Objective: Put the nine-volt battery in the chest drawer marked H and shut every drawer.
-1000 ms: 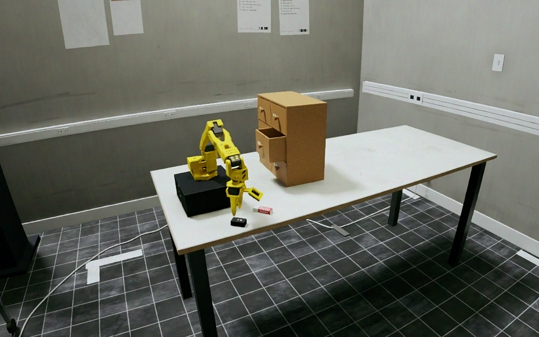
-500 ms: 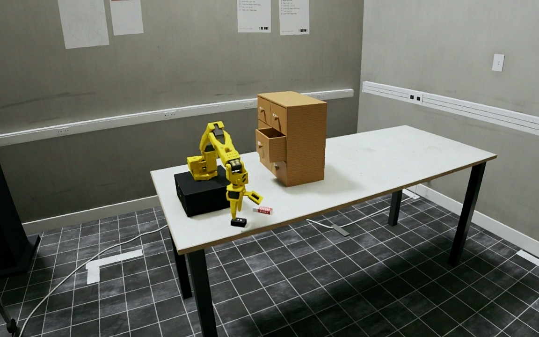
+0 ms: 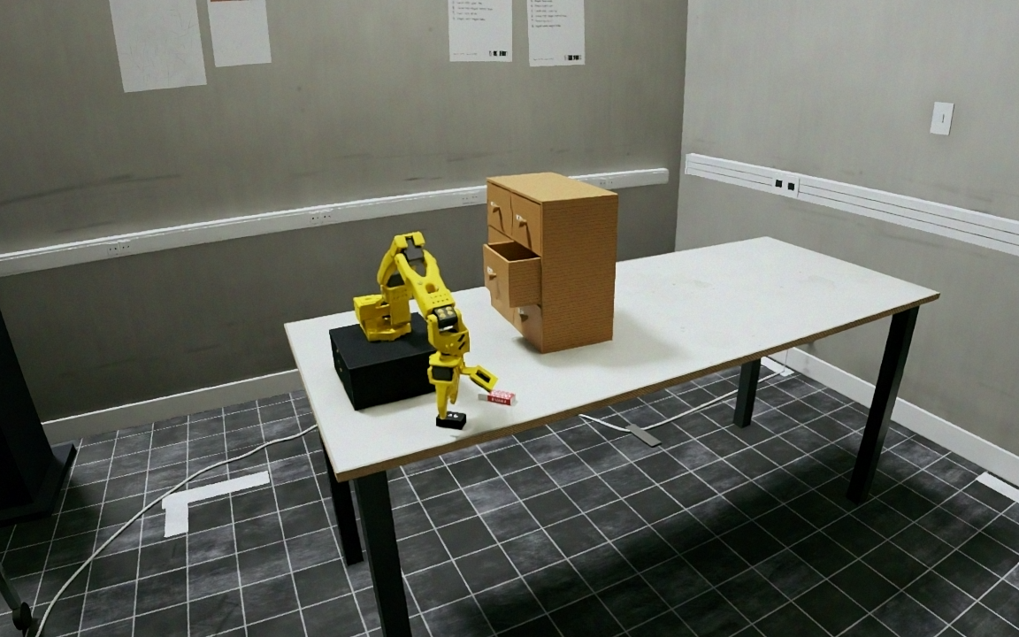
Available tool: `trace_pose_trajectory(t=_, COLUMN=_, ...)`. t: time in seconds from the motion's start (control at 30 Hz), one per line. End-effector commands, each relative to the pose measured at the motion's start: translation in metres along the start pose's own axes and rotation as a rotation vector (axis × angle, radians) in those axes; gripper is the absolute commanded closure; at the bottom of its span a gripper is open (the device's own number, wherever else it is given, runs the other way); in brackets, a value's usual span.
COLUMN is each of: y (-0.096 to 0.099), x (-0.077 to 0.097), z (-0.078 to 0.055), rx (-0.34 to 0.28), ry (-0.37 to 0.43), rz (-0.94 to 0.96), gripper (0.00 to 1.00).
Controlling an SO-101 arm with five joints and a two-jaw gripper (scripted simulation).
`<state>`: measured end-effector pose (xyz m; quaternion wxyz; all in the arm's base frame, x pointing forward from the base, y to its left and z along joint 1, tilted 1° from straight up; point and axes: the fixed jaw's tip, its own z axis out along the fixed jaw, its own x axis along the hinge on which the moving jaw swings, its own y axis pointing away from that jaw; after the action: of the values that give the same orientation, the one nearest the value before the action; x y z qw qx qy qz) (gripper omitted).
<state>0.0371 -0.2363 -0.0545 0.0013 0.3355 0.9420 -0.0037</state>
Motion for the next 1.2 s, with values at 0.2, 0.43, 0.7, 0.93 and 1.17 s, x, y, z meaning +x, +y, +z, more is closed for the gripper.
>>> trace_pose_trajectory(t=0.2, y=-0.001, x=-0.001, z=0.013, rx=0.001, ry=-0.003, rz=-0.002, gripper=0.7)
trace_pose_trajectory(t=0.43, y=-0.001, x=-0.001, z=0.016, rx=0.001, ry=-0.003, rz=-0.002, gripper=0.7)
trace_pose_trajectory(t=0.7, y=-0.001, x=-0.001, z=0.023, rx=0.001, ry=-0.003, rz=-0.002, gripper=0.7)
trace_pose_trajectory(t=0.93, y=-0.001, x=-0.001, z=0.023, rx=0.001, ry=-0.003, rz=-0.002, gripper=0.7)
trace_pose_trajectory(t=1.17, y=-0.001, x=-0.001, z=0.024, rx=0.001, ry=-0.003, rz=-0.002, gripper=0.7)
